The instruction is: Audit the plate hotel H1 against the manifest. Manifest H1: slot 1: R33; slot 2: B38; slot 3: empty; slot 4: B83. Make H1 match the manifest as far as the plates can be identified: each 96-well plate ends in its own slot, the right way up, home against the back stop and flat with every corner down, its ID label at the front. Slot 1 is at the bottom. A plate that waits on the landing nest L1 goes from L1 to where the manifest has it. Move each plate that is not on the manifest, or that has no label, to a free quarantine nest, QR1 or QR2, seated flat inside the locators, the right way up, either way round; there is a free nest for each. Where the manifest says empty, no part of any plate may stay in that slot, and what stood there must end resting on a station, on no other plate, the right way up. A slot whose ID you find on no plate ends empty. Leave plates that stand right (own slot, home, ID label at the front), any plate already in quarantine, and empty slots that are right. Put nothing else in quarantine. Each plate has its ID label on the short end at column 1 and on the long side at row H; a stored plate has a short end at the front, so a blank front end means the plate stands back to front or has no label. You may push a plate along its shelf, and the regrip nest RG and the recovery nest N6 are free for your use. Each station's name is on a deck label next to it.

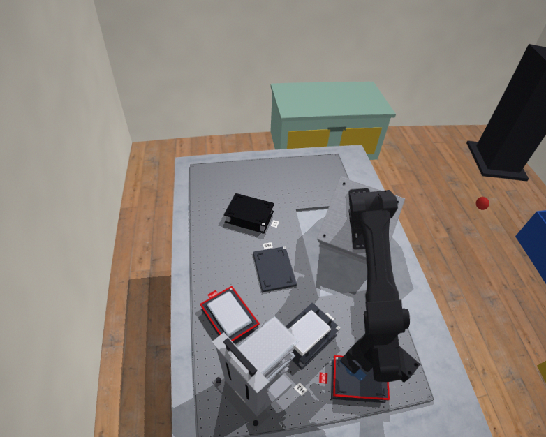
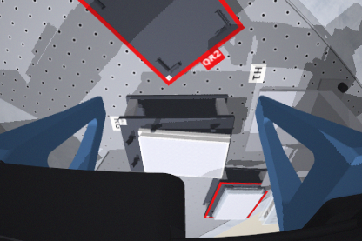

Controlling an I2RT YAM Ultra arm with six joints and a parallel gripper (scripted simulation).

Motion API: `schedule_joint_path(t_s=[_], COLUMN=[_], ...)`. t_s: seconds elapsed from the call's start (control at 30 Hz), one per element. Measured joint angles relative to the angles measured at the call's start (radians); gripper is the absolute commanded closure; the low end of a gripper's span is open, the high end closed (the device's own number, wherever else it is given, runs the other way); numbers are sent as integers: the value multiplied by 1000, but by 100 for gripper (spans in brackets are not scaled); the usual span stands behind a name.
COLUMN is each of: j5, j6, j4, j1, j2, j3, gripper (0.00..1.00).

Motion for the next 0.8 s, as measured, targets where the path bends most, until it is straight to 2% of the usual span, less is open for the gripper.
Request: schedule_joint_path(t_s=[0.67, 0.8], j5=[13, 14], j6=[24, 25], j4=[-184, -200], j1=[27, 30], j2=[-5, -9], j3=[169, 180], gripper=[0, 0])
